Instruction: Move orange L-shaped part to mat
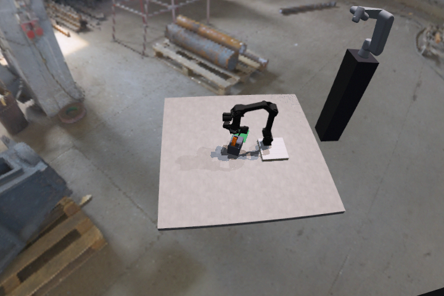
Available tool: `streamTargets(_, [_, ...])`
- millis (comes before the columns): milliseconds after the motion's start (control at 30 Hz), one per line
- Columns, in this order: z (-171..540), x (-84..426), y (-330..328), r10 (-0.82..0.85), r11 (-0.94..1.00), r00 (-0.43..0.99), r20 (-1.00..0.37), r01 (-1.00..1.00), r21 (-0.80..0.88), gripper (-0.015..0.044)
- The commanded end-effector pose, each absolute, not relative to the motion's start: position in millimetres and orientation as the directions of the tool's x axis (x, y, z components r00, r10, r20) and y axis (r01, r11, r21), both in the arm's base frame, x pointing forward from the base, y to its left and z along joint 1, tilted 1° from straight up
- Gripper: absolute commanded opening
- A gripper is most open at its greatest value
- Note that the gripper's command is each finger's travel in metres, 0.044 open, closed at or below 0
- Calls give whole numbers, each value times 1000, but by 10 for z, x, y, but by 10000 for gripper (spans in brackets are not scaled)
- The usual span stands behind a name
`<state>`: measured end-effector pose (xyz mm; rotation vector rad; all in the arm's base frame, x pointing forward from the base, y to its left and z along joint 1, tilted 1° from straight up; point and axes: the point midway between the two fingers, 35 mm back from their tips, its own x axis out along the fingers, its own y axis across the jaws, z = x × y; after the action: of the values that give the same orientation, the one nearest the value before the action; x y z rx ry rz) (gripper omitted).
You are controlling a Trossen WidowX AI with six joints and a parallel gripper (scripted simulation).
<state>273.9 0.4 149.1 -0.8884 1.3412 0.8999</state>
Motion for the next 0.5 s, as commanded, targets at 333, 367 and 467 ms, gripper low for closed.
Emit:
streamTargets(333, [1202, 2729, 1, 21, 392, 23, -1000, -920, -13, 280])
streamTargets(367, [1185, 2731, 1, 21, 392, 23, -1000, -920, -13, 280])
streamTargets(467, [1135, 2734, 2, 21, 392, 23, -1000, -920, -13, 280])
